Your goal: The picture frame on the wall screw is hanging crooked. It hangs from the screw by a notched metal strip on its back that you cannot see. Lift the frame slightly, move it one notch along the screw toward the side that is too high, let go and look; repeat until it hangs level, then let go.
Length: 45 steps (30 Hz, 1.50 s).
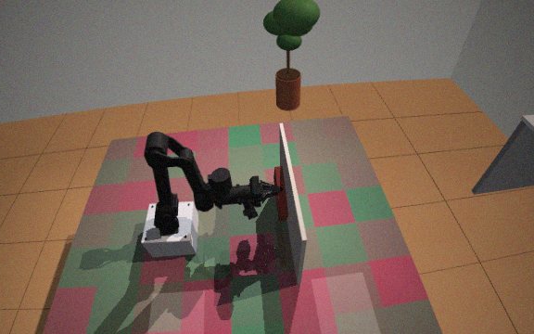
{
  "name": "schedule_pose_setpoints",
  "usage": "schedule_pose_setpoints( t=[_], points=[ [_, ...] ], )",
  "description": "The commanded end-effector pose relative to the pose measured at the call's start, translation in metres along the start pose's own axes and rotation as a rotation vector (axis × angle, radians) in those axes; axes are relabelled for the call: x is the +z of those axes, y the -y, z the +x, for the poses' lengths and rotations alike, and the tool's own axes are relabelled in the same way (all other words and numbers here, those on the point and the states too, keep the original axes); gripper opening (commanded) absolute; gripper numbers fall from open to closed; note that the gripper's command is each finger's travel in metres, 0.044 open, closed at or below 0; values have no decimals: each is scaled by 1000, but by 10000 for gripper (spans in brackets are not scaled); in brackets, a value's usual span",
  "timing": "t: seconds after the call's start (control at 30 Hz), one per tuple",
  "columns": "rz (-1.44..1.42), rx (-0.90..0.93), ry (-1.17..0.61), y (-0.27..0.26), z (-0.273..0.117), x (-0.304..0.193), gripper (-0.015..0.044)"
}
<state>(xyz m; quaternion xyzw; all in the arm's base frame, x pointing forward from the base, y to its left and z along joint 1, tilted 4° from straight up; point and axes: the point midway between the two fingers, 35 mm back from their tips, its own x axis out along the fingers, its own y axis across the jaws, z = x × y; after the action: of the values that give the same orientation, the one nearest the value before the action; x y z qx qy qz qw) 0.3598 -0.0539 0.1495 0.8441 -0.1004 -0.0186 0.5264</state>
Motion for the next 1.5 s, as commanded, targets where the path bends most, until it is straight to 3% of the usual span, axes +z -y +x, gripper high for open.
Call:
schedule_pose_setpoints(
  t=[0.0, 1.47],
  points=[
    [3, 9, 3, 0, 1, 0, 0],
    [-112, 2, 0, 5, 0, -1, 0]
  ],
)
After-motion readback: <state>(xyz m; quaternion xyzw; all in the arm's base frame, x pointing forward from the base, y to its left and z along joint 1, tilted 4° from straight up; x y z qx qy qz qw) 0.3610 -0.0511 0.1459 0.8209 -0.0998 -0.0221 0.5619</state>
